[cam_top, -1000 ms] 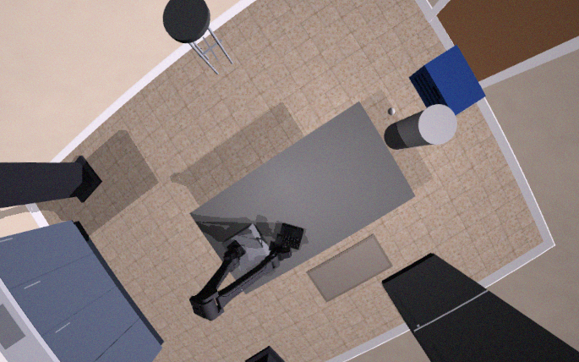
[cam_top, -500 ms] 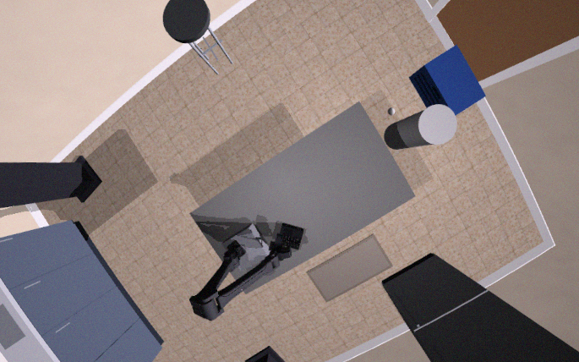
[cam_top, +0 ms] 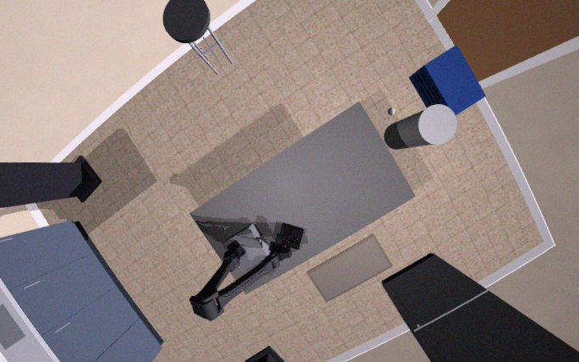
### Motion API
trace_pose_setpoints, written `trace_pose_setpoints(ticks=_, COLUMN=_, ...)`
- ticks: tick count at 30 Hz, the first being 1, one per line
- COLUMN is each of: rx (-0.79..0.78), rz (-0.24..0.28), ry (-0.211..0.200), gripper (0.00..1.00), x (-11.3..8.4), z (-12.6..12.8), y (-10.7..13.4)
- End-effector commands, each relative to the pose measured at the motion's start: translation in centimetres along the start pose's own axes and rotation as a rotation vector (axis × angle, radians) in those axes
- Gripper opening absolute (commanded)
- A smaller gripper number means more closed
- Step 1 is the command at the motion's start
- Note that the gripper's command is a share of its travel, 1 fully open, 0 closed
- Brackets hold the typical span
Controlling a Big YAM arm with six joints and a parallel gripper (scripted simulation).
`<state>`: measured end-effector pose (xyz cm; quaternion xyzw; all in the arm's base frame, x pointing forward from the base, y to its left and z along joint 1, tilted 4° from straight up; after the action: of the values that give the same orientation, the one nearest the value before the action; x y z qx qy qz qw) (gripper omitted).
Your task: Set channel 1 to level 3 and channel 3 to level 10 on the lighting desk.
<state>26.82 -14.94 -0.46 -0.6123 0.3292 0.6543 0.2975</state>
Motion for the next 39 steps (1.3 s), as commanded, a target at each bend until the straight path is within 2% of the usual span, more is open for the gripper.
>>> trace_pose_setpoints(ticks=1, rx=-0.001, rz=-0.024, ry=0.040, gripper=0.00, x=-1.16, z=-2.34, y=-1.59)
trace_pose_setpoints(ticks=39, rx=0.001, rz=-0.022, ry=0.034, gripper=0.00, x=-1.16, z=-2.26, y=-2.38)
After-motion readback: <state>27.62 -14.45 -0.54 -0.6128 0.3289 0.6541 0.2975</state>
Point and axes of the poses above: the point where the finger pads meet when closed, its own x axis out along the fingers, its own z axis across the jaws, y = z × x, the point moved 3 cm from there along -x, back along the fingers, and after that the axes turned 2 degrees about -x, right-handed, at the moved point
